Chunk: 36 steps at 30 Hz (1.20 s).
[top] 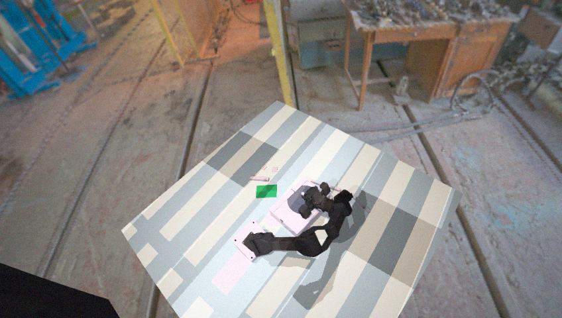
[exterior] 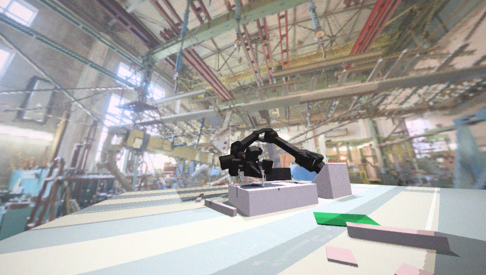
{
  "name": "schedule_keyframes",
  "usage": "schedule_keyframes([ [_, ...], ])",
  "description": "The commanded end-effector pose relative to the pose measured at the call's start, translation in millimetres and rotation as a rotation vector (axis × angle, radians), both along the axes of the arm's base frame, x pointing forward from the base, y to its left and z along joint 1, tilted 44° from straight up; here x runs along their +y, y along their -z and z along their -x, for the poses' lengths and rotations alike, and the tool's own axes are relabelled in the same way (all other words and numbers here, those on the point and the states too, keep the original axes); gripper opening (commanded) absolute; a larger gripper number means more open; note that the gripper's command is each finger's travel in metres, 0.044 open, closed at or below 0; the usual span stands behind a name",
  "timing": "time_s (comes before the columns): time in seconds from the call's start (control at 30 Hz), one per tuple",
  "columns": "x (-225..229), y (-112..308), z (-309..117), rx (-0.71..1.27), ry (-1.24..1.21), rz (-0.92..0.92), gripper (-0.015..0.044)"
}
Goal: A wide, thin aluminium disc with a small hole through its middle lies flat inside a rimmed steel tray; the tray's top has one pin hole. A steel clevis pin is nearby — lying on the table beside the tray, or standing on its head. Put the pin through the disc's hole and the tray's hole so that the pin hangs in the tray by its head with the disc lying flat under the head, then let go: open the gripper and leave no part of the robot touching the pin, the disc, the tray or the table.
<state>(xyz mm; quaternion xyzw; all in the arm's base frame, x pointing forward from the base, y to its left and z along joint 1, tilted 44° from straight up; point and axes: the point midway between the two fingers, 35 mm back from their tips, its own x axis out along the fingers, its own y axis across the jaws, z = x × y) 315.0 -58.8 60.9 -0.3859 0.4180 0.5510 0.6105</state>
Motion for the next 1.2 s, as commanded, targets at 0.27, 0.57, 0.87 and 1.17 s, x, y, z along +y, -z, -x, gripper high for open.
schedule_keyframes([
  [0.27, -0.7, -0.4, -0.8, -0.002, 0.001, 0.001, 0.0000],
  [0.57, -0.7, -0.4, -0.8, -0.002, 0.001, 0.001, 0.0000],
  [0.87, -2.9, 0.6, -0.9, -0.003, 0.000, 0.004, 0.0000],
  [1.17, -4.2, 1.7, -1.1, -0.003, 0.000, 0.004, 0.0000],
])
